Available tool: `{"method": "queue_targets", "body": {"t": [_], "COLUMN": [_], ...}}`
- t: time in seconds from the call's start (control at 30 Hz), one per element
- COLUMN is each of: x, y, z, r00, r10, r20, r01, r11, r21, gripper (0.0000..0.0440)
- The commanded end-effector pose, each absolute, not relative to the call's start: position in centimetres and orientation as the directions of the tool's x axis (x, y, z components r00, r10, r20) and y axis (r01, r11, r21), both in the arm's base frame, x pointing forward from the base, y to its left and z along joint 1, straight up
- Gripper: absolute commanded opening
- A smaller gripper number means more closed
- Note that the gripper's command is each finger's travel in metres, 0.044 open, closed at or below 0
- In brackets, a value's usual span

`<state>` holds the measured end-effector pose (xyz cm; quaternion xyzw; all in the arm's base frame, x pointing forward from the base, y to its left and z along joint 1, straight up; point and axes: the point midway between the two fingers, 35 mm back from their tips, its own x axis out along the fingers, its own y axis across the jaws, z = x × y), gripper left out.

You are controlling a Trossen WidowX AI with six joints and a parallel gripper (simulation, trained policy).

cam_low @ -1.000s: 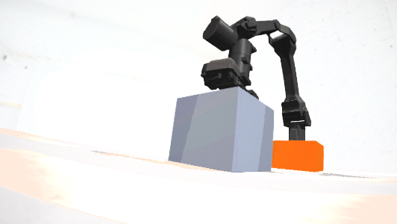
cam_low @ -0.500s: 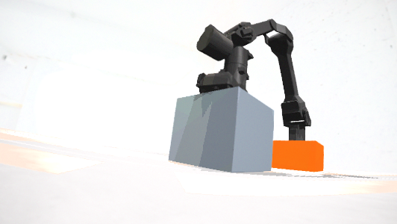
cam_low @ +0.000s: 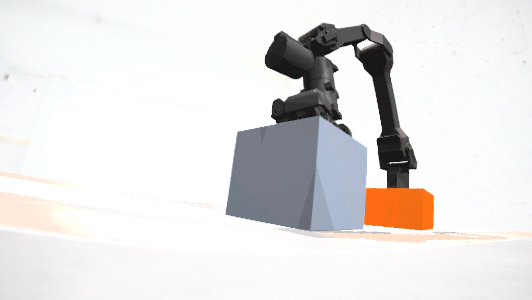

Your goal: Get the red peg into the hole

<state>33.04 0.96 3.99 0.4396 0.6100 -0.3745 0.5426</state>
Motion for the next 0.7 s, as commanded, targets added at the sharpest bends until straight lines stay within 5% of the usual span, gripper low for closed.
{"method": "queue_targets", "body": {"t": [0.0, 0.67], "x": [32.7, 34.4], "y": [1.6, 2.0], "z": [4.8, 9.3], "r00": [-0.036, 0.012], "r10": [0.162, 0.299], "r20": [-0.986, -0.954], "r01": [0.948, 0.964], "r11": [0.318, 0.251], "r21": [0.018, 0.090], "gripper": [0.0029, 0.0011]}}
